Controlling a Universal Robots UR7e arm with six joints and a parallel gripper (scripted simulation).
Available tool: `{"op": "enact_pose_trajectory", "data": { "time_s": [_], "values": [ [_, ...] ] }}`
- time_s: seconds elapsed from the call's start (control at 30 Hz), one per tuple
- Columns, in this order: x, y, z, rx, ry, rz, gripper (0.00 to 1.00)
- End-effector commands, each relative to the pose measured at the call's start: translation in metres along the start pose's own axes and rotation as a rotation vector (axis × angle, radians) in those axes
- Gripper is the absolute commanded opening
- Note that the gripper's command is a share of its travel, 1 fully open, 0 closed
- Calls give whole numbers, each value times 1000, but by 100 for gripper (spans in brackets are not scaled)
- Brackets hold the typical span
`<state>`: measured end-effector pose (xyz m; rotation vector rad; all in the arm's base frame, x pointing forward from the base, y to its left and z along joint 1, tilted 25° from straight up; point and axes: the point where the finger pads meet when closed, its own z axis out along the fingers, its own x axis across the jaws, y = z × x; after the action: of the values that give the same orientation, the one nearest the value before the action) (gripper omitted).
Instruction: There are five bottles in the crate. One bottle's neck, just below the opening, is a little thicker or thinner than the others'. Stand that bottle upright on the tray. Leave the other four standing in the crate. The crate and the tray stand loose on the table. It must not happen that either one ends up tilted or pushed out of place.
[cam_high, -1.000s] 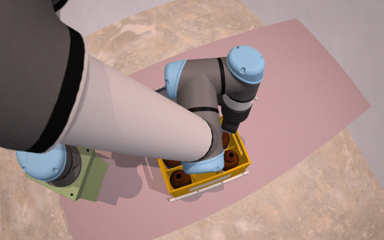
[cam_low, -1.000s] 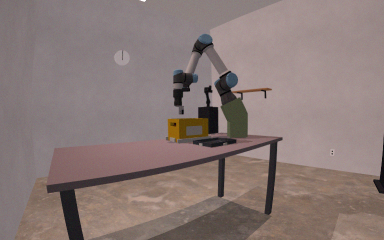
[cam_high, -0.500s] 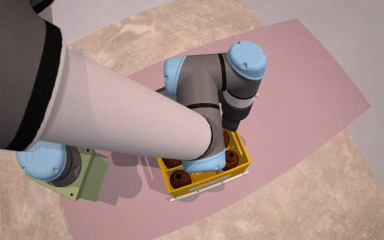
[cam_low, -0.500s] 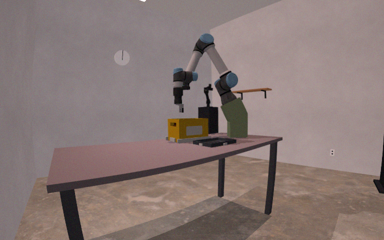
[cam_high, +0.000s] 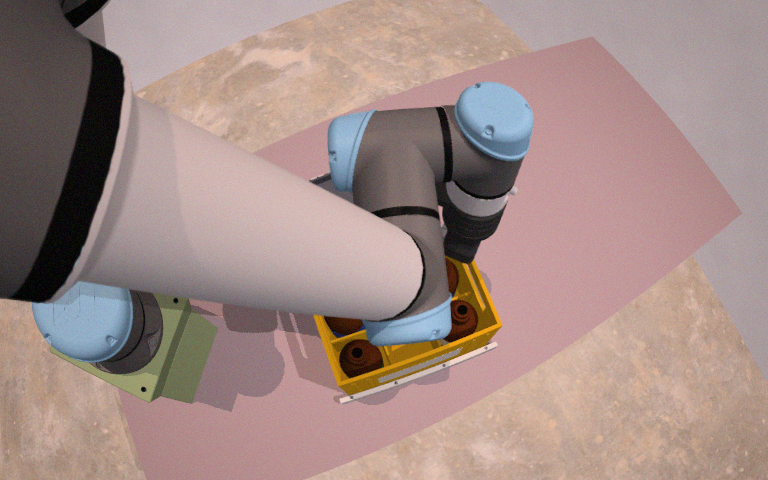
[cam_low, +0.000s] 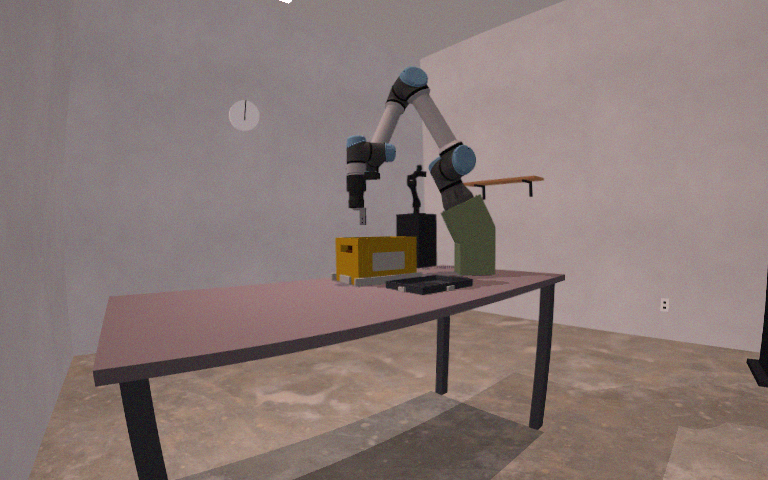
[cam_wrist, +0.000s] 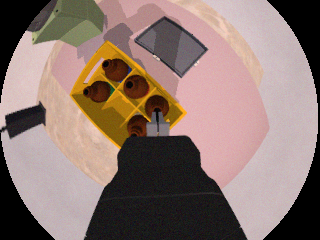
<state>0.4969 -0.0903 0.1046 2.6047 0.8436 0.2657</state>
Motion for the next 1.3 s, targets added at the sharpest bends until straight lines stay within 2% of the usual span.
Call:
{"op": "enact_pose_trajectory", "data": {
  "time_s": [0.0, 0.5, 0.63, 0.73, 0.9, 1.0, 1.07, 1.17, 1.27],
  "values": [
    [2, 1, -2, -4, 3, -1, 0],
    [2, 1, -2, -4, 3, -1, 0],
    [-7, 0, -1, 0, 1, 0, 0],
    [-23, 0, -1, 2, 0, 1, 0],
    [-71, -6, -2, 9, -1, 1, 0],
    [-92, -11, -2, 10, -1, 1, 0],
    [-92, -11, -2, 10, -1, 1, 0],
    [-124, -22, -3, 10, -1, 1, 0],
    [-143, -30, -2, 9, 0, 1, 0]
  ]
}}
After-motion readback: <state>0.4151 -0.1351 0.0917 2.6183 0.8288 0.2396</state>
